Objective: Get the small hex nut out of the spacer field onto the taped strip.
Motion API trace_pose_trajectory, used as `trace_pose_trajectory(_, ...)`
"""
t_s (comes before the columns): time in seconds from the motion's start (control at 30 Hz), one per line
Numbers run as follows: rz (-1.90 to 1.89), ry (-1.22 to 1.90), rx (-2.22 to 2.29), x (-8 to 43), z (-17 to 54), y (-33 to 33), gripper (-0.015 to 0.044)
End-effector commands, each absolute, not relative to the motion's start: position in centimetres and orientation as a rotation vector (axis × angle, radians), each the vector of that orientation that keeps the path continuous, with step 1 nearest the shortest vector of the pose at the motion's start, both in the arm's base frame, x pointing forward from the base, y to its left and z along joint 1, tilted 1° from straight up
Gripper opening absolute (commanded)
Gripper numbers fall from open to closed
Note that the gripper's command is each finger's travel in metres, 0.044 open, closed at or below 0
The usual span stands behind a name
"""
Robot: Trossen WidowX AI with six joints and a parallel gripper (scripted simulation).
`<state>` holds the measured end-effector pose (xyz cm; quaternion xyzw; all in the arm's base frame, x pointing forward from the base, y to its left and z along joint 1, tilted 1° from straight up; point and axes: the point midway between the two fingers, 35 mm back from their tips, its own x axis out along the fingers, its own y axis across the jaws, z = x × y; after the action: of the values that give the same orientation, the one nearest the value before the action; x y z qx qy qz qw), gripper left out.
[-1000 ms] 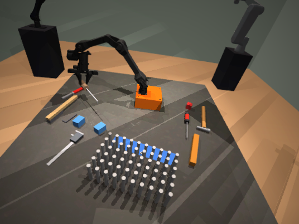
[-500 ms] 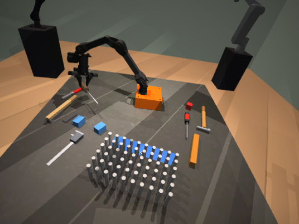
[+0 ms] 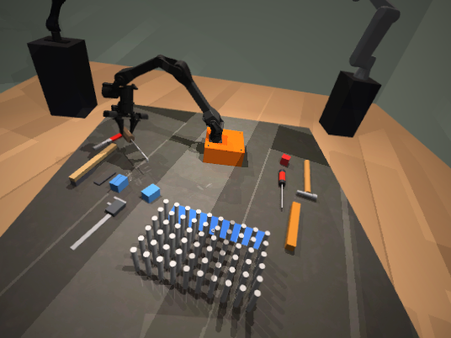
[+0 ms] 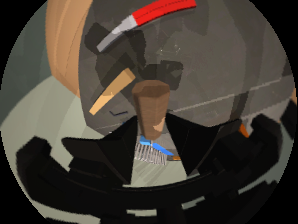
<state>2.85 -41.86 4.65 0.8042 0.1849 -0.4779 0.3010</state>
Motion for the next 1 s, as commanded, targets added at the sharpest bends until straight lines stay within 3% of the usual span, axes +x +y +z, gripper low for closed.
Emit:
trace_pose_trajectory(0.0, -1.261, 0.493, 2.151, 3.0, 3.8, -41.7, 0.0000)
trace_pose_trajectory(0.97, -1.261, 0.493, 2.151, 3.0, 0.7, -41.5, 0.0000)
